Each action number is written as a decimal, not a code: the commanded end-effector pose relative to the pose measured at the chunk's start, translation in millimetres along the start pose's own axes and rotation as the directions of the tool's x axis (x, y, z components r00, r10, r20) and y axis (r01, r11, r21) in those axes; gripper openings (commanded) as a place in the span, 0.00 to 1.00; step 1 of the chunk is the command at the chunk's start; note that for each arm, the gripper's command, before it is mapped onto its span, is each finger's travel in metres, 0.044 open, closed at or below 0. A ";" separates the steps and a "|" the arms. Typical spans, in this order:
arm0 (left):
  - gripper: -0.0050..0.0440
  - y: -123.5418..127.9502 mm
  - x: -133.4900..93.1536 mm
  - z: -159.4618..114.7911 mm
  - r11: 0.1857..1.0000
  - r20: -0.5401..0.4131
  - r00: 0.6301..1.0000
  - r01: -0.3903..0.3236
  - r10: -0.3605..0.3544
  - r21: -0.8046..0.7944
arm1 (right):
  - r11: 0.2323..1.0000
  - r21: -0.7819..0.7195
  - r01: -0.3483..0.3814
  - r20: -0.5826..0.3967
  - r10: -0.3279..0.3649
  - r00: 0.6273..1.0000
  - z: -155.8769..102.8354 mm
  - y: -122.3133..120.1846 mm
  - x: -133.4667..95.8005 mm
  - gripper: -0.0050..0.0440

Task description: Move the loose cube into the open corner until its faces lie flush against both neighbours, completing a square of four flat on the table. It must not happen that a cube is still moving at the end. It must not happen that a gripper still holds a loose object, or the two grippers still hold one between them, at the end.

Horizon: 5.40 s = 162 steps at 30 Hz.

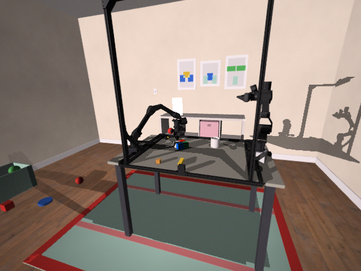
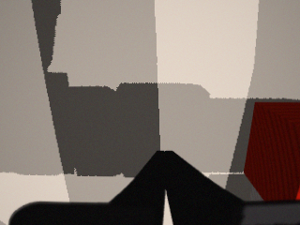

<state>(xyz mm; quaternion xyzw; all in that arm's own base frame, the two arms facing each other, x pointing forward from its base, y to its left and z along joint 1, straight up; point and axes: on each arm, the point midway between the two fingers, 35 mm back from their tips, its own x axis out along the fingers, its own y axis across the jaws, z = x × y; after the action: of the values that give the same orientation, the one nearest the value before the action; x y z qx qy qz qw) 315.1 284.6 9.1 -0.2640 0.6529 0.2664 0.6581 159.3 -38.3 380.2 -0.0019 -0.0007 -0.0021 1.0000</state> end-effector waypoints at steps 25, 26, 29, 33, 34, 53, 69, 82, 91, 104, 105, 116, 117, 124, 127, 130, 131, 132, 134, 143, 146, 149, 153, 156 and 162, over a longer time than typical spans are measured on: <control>0.10 -8.1 3.4 -0.9 1.000 -0.008 1.000 0.000 0.000 -0.002 | 1.000 0.005 -0.004 0.000 0.004 1.000 0.0 0.7 -0.1 0.92; 0.10 -8.3 3.4 -0.9 1.000 -0.008 1.000 0.000 0.000 -0.002 | 1.000 0.005 -0.004 0.000 0.004 1.000 0.0 0.7 -0.1 0.92; 0.10 -9.2 3.4 -0.9 1.000 -0.008 1.000 0.000 0.000 -0.002 | 1.000 0.005 -0.004 0.000 0.004 1.000 0.0 0.7 -0.1 0.92; 0.10 -10.4 3.4 -0.9 1.000 -0.008 1.000 0.000 0.000 -0.002 | 1.000 0.005 -0.004 0.000 0.004 1.000 0.0 0.7 -0.1 0.92; 0.10 -10.7 3.4 -0.9 1.000 -0.008 1.000 0.000 0.000 -0.002 | 1.000 0.005 -0.004 0.000 0.004 1.000 0.0 0.7 -0.1 0.92; 0.10 -15.5 3.4 -0.8 1.000 -0.008 1.000 0.000 0.000 -0.002 | 1.000 0.005 -0.004 0.000 0.004 1.000 0.0 0.7 -0.1 0.92; 0.10 -20.3 3.4 -0.8 1.000 -0.008 1.000 0.000 0.000 -0.002 | 1.000 0.005 -0.004 0.000 0.004 1.000 0.0 0.7 -0.1 0.92; 0.10 -24.2 3.4 -0.8 1.000 -0.008 1.000 0.000 0.000 -0.002 | 1.000 0.005 -0.004 0.000 0.004 1.000 0.0 0.7 -0.1 0.92; 0.10 -26.6 3.4 -0.8 1.000 -0.008 1.000 0.000 0.000 -0.002 | 1.000 0.005 -0.004 0.000 0.004 1.000 0.0 0.7 -0.1 0.92; 0.10 -30.0 3.4 -0.8 1.000 -0.008 1.000 0.000 0.000 -0.002 | 1.000 0.005 -0.004 0.000 0.004 1.000 0.0 0.7 -0.1 0.92; 0.10 -30.3 3.4 -0.8 1.000 -0.008 1.000 0.000 0.000 -0.002 | 1.000 0.005 -0.004 0.000 0.004 1.000 0.0 0.7 -0.1 0.92; 0.10 -33.9 3.4 -0.8 1.000 -0.008 1.000 0.000 0.000 -0.002 | 1.000 0.005 -0.004 0.000 0.004 1.000 0.0 0.7 -0.1 0.92; 0.10 -34.3 3.4 -0.8 1.000 -0.008 1.000 0.000 0.000 -0.002 | 1.000 0.005 -0.004 0.000 0.004 1.000 0.0 0.7 -0.1 0.92; 0.10 -36.0 3.4 -0.8 1.000 -0.008 1.000 0.000 0.000 -0.002 | 1.000 0.005 -0.004 0.000 0.004 1.000 0.0 0.7 -0.1 0.92; 0.10 -37.0 3.4 -0.8 1.000 -0.008 1.000 0.000 0.000 -0.002 | 1.000 0.005 -0.004 0.000 0.004 1.000 0.0 0.7 -0.1 0.92; 0.10 -37.9 3.4 -0.8 1.000 -0.008 1.000 0.000 0.000 -0.002 | 1.000 0.005 -0.004 0.000 0.004 1.000 0.0 0.7 -0.1 0.92; 0.10 -38.2 3.4 -0.8 1.000 -0.008 1.000 0.000 0.000 -0.002 | 1.000 0.005 -0.004 0.000 0.004 1.000 0.0 0.7 -0.1 0.92; 0.10 -38.6 3.4 -0.8 1.000 -0.008 1.000 0.000 0.000 -0.002 | 1.000 0.005 -0.004 0.000 0.004 1.000 0.0 0.7 -0.1 0.92; 0.10 -39.2 3.4 -0.8 1.000 -0.008 1.000 0.000 0.000 -0.002 | 1.000 0.005 -0.004 0.000 0.004 1.000 0.0 0.7 -0.1 0.92; 0.10 -41.7 3.4 -0.8 1.000 -0.008 1.000 0.000 0.000 -0.002 | 1.000 0.005 -0.004 0.000 0.004 1.000 0.0 0.7 -0.1 0.92; 0.10 -42.6 3.4 -0.8 1.000 -0.008 1.000 0.000 0.000 -0.002 | 1.000 0.005 -0.004 0.000 0.004 1.000 0.0 0.7 -0.1 0.92; 0.10 -43.5 3.4 -0.8 1.000 -0.008 1.000 0.000 0.000 -0.002 | 1.000 0.005 -0.004 0.000 0.004 1.000 0.0 0.7 -0.1 0.92; 0.10 -44.8 3.4 -0.8 1.000 -0.008 1.000 0.000 0.000 -0.002 | 1.000 0.005 -0.004 0.000 0.004 1.000 0.0 0.7 -0.1 0.92; 0.10 -45.2 3.4 -0.8 1.000 -0.008 1.000 0.000 0.000 -0.002 | 1.000 0.005 -0.004 0.000 0.004 1.000 0.0 0.7 -0.1 0.92; 0.10 -47.3 3.4 -0.8 1.000 -0.008 1.000 0.000 0.000 -0.002 | 1.000 0.005 -0.004 0.000 0.004 1.000 0.0 0.7 -0.1 0.92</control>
<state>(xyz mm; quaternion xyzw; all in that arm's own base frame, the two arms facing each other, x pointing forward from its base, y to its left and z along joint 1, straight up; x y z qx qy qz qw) 347.0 251.7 9.0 -0.2642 0.6523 0.2662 0.6586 159.3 -38.3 380.2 -0.0018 -0.0007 -0.0021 1.0000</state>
